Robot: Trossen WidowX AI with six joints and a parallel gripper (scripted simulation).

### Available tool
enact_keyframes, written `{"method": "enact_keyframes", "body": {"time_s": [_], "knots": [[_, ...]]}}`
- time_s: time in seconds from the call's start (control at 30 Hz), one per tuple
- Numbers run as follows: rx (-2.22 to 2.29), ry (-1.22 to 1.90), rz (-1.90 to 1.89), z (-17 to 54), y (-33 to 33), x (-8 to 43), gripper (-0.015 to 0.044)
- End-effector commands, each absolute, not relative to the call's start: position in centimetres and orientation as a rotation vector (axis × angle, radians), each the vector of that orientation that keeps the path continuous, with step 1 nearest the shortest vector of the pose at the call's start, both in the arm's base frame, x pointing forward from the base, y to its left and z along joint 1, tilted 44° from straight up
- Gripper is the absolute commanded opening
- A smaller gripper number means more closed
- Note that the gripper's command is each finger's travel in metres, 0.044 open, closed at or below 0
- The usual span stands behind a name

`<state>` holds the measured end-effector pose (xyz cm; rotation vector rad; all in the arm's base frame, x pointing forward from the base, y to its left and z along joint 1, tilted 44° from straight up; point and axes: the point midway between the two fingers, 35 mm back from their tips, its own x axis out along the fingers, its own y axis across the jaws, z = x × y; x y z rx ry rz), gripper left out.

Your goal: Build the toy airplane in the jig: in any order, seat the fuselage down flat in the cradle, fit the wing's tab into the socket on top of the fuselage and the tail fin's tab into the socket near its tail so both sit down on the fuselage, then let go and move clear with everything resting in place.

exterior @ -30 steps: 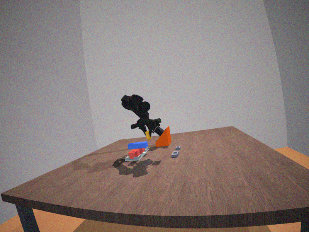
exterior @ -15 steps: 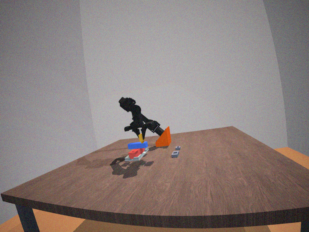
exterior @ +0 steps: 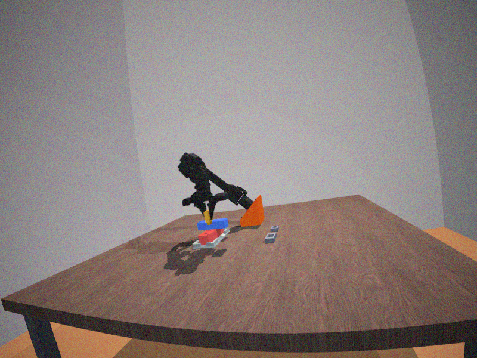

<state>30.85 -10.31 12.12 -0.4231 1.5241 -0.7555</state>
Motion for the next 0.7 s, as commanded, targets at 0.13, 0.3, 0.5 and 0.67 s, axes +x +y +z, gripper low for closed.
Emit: {"method": "enact_keyframes", "body": {"time_s": [0.13,0.3,0.5,0.67], "knots": [[-0.442,1.515,-0.770,13.62,-12.12,30.59,0.0000],[-0.442,1.515,-0.770,13.64,-12.19,30.57,0.0065],[-0.442,1.515,-0.770,13.66,-12.19,30.58,0.0065],[-0.442,1.515,-0.770,13.66,-12.19,30.58,0.0065]]}}
